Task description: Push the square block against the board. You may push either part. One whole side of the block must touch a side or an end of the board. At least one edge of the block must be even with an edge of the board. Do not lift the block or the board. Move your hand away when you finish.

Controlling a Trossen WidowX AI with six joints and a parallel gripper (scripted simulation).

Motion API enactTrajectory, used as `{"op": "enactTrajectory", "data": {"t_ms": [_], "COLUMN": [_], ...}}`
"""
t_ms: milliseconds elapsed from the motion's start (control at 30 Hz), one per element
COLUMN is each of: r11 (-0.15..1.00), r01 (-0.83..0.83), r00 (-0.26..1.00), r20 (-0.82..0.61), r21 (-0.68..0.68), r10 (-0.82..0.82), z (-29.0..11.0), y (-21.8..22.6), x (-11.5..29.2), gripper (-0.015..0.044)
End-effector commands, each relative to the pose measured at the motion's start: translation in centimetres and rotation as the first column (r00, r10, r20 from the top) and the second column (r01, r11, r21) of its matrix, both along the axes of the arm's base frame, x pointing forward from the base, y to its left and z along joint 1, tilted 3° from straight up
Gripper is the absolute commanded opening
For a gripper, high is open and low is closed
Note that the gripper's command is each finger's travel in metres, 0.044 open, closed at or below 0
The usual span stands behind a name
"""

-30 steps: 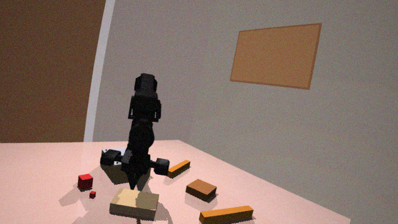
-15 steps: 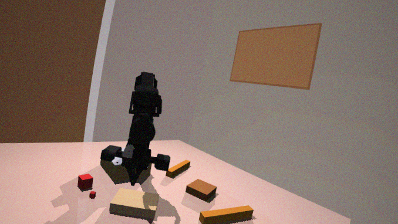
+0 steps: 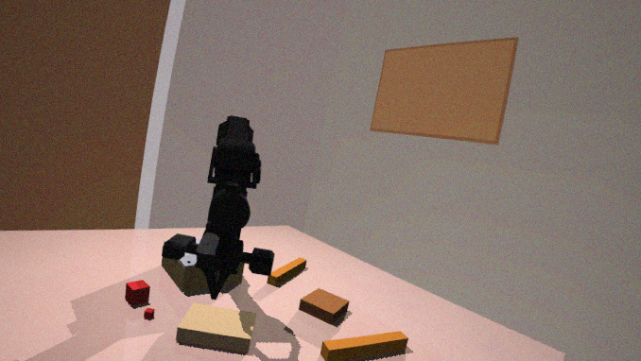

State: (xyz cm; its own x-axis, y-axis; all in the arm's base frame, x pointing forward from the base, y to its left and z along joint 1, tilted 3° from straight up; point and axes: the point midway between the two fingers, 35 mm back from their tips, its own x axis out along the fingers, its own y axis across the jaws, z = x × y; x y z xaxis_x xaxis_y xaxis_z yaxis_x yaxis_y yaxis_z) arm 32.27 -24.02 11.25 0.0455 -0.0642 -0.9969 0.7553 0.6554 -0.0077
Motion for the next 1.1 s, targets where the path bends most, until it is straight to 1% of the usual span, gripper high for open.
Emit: {"op": "enactTrajectory", "data": {"t_ms": [0,100,300,500,767,1067], "r11": [1.000,1.000,0.976,0.911,0.767,0.537], "r01": [-0.002,-0.022,-0.218,-0.412,-0.642,-0.843], "r00": [1.000,1.000,0.976,0.911,0.766,0.537], "r20": [-0.001,-0.001,-0.012,-0.024,-0.039,-0.056], "r21": [0.003,0.000,-0.003,-0.005,-0.004,-0.001], "r10": [0.002,0.022,0.218,0.412,0.641,0.842], "z": [0.0,-0.2,-1.6,-3.0,-4.9,-7.1], "y": [0.0,0.4,4.2,8.3,14.1,20.7], "x": [0.0,0.3,2.6,4.4,5.9,6.4], "gripper": [0.0000,0.0000,0.0000,0.0000,0.0000,0.0000]}}
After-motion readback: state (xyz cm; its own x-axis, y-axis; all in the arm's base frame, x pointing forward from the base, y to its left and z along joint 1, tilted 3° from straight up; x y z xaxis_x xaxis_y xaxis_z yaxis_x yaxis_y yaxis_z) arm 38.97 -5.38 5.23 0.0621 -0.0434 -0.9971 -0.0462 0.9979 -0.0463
